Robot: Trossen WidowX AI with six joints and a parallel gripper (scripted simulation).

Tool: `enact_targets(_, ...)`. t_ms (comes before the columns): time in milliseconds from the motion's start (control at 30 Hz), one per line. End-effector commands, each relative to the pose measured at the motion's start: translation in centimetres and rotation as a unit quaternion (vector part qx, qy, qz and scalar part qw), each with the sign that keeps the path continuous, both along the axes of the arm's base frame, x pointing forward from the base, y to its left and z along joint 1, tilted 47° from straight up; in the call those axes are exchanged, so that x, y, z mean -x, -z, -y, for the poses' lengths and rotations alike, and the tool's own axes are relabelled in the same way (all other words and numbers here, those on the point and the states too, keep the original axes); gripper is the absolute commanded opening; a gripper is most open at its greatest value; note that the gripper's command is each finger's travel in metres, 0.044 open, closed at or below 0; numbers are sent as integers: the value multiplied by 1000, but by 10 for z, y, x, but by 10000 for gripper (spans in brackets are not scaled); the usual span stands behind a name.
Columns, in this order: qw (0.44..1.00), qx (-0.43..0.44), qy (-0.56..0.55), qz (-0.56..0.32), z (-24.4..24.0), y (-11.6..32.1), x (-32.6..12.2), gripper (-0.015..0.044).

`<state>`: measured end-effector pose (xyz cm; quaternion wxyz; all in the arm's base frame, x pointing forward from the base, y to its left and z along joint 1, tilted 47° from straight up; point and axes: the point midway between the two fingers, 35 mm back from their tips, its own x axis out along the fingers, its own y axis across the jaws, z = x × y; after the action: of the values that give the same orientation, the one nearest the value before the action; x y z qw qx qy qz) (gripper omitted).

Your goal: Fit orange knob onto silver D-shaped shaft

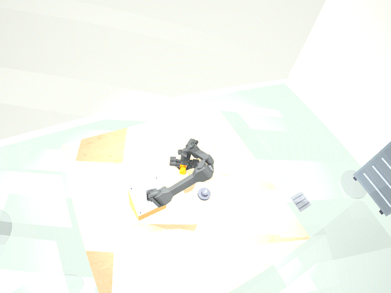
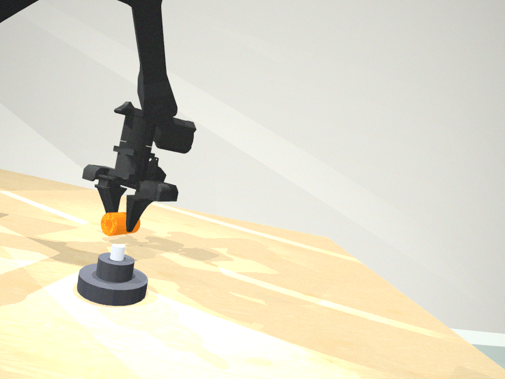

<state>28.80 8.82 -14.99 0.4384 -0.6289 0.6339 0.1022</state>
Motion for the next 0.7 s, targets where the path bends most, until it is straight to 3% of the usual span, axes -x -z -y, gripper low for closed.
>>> enact_targets(0,998,-15,48,47,-1,0,0,180)
enact_targets(267,996,-19,64,64,-1,0,0,180)
enact_targets(667,956,-54,202,207,-1,0,0,180)
